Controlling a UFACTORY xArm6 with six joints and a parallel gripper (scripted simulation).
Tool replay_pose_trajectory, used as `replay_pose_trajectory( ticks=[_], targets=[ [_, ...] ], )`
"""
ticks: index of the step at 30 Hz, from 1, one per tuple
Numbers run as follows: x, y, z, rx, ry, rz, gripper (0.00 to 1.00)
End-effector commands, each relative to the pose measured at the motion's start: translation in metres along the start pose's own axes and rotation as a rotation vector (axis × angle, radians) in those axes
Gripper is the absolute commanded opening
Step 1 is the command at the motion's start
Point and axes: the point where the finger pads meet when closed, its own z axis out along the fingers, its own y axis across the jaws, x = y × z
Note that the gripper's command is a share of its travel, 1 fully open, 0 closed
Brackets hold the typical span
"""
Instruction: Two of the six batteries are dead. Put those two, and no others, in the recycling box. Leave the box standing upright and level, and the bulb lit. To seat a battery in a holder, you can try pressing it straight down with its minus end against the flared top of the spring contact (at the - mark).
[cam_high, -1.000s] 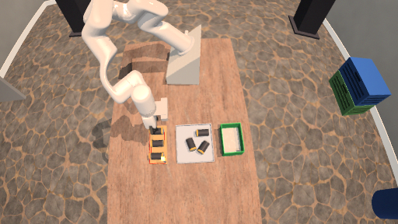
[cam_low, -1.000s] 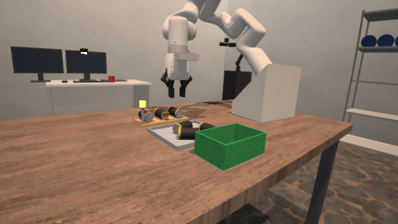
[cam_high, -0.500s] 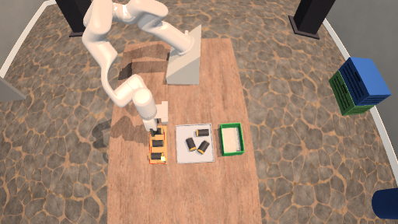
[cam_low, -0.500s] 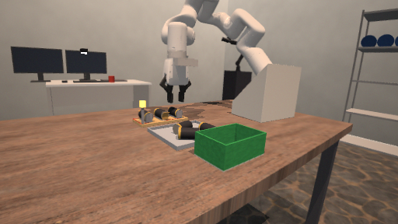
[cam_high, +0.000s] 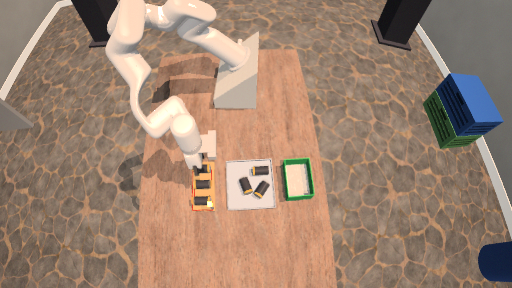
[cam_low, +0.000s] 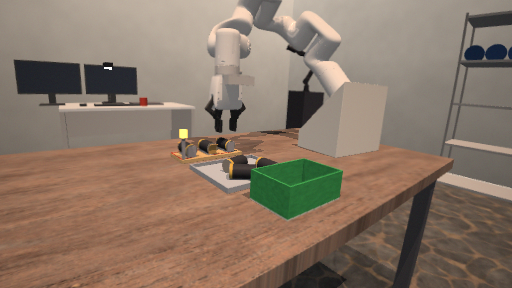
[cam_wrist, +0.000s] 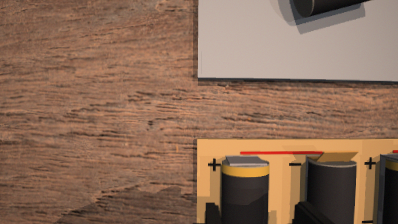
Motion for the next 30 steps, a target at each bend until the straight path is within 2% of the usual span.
replay_pose_trajectory(
  ticks=[1,12,30],
  targets=[
    [0.000,0.001,-0.001,-0.003,0.000,0.001,0.51],
    [0.000,0.001,0.033,-0.003,0.000,0.001,0.51],
    [0.000,0.001,0.044,-0.003,0.000,0.001,0.51]
  ],
)
